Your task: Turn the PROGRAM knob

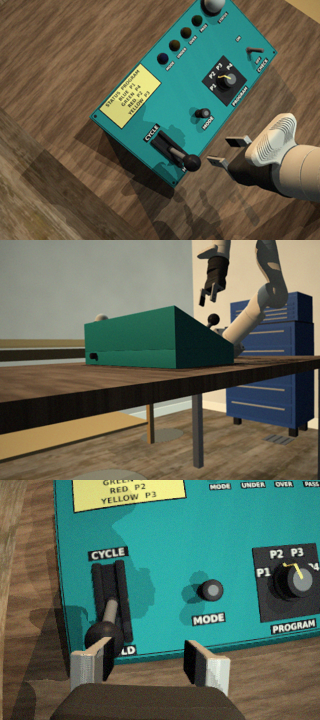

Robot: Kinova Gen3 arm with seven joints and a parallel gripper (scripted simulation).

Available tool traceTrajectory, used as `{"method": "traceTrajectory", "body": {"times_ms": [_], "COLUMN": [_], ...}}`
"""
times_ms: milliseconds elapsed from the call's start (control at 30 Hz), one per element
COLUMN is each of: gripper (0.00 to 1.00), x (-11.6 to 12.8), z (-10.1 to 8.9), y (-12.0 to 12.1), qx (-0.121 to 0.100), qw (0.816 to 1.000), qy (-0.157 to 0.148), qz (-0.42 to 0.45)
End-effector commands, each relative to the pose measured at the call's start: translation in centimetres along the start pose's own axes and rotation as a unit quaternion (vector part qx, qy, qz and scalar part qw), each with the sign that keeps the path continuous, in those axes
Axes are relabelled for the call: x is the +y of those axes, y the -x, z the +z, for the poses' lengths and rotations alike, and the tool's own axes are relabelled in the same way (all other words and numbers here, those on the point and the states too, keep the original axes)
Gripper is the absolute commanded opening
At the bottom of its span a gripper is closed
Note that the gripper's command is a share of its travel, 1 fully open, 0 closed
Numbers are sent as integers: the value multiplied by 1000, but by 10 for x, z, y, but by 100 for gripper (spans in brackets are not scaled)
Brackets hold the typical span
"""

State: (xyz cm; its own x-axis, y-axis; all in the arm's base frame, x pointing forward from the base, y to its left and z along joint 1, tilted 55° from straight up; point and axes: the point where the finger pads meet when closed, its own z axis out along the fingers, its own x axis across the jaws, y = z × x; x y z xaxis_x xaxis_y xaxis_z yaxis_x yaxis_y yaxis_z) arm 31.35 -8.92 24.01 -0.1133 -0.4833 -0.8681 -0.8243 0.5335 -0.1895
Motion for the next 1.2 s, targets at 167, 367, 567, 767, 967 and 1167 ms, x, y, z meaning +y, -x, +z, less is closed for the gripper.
{"method": "traceTrajectory", "body": {"times_ms": [167,367,567,767,967,1167], "gripper": [100,100,100,100,100,100], "x": [-1,-1,-1,-1,-2,-35], "z": [0,0,0,0,-1,-18], "y": [0,0,0,0,-1,-62], "qx": [0,0,0,0,0,-6], "qw": [1000,1000,1000,1000,1000,1000], "qy": [-1,-1,-1,-1,-1,-16], "qz": [0,0,0,0,0,-9]}}
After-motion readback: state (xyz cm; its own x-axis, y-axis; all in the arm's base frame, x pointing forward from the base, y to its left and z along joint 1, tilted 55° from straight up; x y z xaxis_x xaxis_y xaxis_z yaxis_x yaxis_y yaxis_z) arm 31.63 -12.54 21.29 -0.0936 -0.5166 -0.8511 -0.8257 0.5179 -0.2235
